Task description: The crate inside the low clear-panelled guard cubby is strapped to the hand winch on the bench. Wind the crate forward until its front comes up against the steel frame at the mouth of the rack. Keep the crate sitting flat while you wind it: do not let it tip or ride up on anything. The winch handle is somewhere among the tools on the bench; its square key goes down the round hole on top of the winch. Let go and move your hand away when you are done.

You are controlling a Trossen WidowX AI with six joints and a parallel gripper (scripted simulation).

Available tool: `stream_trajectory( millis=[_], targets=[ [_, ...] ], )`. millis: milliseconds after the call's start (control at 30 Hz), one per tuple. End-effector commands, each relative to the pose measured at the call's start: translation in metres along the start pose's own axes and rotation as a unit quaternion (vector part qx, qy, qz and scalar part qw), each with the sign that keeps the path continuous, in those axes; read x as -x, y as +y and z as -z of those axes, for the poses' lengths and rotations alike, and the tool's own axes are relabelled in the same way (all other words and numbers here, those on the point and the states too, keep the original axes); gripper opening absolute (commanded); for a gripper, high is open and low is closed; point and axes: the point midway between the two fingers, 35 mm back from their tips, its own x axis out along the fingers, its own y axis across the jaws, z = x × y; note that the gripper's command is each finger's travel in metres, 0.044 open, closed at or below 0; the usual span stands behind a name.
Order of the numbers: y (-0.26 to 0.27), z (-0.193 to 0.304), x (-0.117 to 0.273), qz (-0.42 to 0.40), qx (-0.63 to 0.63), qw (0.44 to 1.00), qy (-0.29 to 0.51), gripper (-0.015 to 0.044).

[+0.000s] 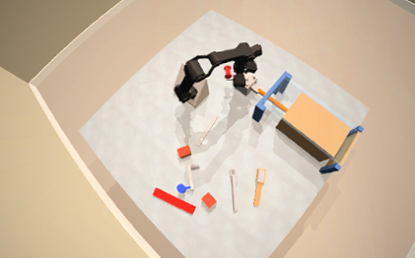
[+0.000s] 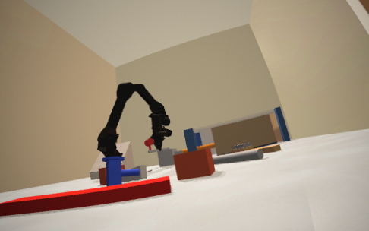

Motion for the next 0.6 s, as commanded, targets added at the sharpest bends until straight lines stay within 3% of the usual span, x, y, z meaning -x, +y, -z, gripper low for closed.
stream_trajectory(
  millis=[0,267,433,567],
  targets=[
    [-0.001,0.000,0.000,0.002,0.000,1.000,0.000,0.0236],
    [-0.001,0.000,0.000,0.002,0.000,1.000,0.000,0.0440],
    [-0.001,-0.001,0.006,0.003,0.000,1.000,-0.001,0.0440],
    [0.003,-0.005,0.041,0.007,0.000,1.000,-0.008,0.0440]
  ],
)
